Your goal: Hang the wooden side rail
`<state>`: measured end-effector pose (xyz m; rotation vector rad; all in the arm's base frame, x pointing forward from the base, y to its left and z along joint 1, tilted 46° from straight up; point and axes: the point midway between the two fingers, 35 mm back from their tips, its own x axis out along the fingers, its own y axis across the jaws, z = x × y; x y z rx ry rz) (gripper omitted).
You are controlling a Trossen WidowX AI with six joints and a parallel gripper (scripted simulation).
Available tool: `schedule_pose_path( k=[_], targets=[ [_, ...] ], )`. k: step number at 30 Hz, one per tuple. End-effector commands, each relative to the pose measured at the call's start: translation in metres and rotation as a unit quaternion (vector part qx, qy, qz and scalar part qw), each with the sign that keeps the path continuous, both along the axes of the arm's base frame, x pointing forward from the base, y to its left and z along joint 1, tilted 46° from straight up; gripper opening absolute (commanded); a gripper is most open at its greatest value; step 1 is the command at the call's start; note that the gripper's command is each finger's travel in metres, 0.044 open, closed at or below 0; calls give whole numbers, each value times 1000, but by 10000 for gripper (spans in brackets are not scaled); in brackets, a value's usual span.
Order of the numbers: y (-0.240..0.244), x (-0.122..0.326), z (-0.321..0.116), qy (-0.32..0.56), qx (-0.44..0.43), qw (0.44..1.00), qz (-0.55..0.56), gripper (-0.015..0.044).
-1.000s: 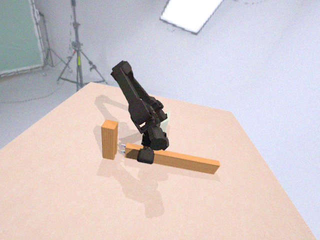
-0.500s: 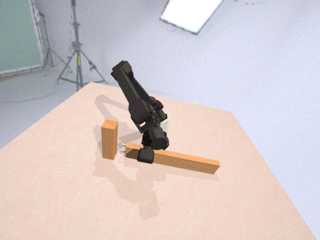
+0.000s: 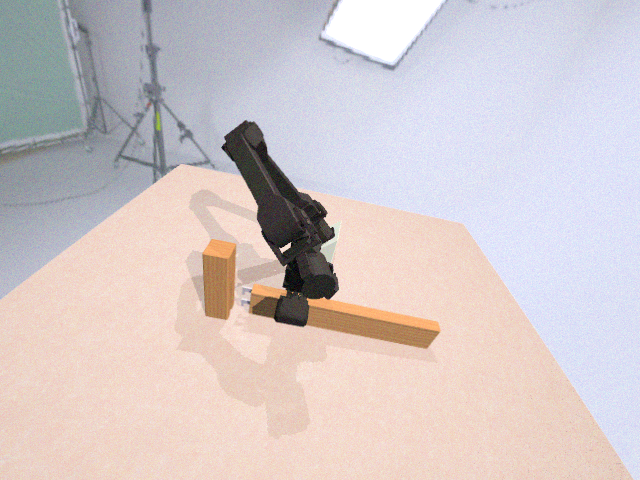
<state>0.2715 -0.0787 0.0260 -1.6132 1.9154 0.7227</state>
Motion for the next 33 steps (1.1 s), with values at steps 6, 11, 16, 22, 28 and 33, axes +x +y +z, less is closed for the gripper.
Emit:
schedule_pose_path(
  k=[6,11,16,22,28,33],
  targets=[
    [4,5,4,-9,4,1000,2,0],
    [5,5,5,-9,4,1000,2,0],
    [5,5,5,-9,4,1000,2,0],
    [6,5,6,-9,4,1000,2,0],
    [7,5,7,-9,4,1000,2,0],
    [7,5,7,-9,4,1000,2,0]
  ],
)
